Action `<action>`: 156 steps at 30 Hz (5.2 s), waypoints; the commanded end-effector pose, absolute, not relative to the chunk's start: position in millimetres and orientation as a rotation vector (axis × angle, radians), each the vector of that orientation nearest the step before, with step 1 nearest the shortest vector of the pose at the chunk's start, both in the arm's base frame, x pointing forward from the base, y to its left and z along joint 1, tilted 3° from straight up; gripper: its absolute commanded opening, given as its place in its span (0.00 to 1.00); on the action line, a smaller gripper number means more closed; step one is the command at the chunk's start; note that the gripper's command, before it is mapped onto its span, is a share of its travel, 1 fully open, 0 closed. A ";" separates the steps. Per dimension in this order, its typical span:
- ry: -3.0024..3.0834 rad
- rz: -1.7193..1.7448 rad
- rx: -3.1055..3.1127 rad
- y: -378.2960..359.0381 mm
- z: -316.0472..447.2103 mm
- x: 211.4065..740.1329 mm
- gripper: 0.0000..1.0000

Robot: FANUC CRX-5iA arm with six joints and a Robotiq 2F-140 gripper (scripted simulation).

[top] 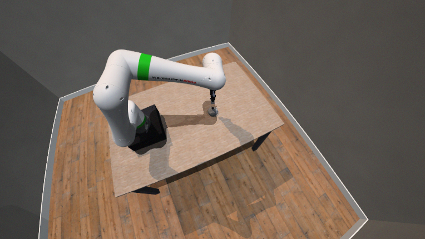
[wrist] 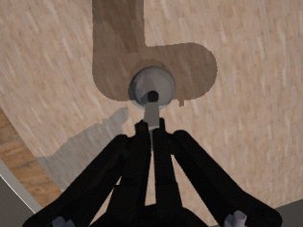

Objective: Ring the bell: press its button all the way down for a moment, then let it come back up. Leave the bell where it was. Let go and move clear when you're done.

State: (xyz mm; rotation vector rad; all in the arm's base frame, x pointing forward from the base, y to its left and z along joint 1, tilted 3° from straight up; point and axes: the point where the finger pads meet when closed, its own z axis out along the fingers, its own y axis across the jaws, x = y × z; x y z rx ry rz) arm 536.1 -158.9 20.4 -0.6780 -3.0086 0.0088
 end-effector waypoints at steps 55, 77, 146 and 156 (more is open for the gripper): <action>-3.009 0.009 -0.678 -152.9 -30.5 536.5 0.00; -3.009 0.009 -0.678 -152.9 -30.5 536.5 0.00; -3.009 0.009 -0.678 -152.8 -43.8 535.7 0.00; -3.009 0.009 -0.678 -152.8 -43.8 535.7 0.00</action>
